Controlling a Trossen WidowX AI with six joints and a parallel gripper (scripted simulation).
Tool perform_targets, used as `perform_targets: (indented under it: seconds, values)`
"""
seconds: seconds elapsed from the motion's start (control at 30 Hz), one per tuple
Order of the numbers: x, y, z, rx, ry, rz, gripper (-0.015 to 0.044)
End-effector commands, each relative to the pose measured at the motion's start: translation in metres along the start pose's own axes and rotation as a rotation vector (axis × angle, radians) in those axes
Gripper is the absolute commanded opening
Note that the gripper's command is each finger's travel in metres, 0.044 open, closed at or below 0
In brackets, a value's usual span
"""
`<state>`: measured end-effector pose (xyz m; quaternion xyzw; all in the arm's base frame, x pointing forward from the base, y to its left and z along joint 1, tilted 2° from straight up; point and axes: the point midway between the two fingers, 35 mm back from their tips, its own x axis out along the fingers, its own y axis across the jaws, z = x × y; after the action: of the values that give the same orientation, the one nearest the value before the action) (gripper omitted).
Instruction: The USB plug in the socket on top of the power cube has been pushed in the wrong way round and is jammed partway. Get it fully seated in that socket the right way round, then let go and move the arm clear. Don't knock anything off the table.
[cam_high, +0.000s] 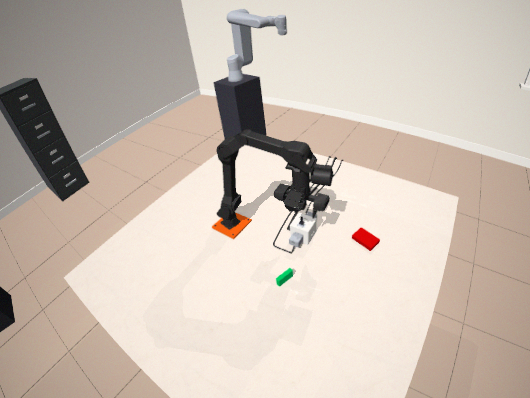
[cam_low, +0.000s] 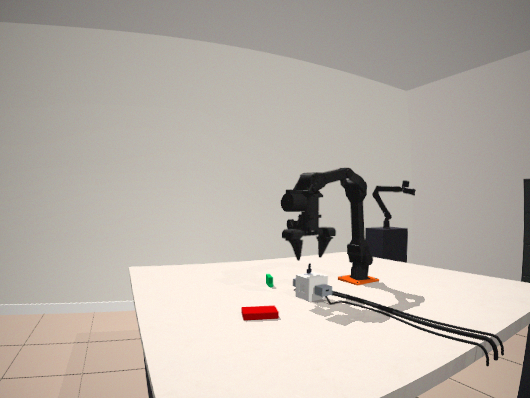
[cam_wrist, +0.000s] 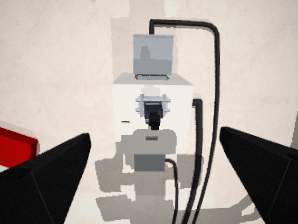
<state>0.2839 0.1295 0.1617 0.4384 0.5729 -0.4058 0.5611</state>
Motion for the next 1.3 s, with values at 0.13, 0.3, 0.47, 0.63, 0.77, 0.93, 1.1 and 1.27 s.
perform_targets:
  seconds: [0.13, 0.3, 0.47, 0.63, 0.77, 0.93, 1.1, 1.27]
  values:
    - [0.008, 0.0, -0.001, 0.005, 0.003, -0.002, 0.044]
    - [0.013, 0.0, -0.001, 0.005, 0.003, -0.002, 0.044]
    - [0.018, 0.0, -0.001, 0.005, 0.003, -0.002, 0.044]
    - [0.022, 0.0, -0.001, 0.005, 0.003, -0.002, 0.044]
    - [0.02, 0.0, 0.0, 0.0, 0.0, 0.0, 0.0361]
    - [0.02, 0.0, 0.0, 0.0, 0.0, 0.0, 0.023]
    - [0.02, 0.0, 0.0, 0.0, 0.0, 0.0, 0.0099]
    - [0.02, 0.0, 0.0, 0.0, 0.0, 0.0, 0.0007]
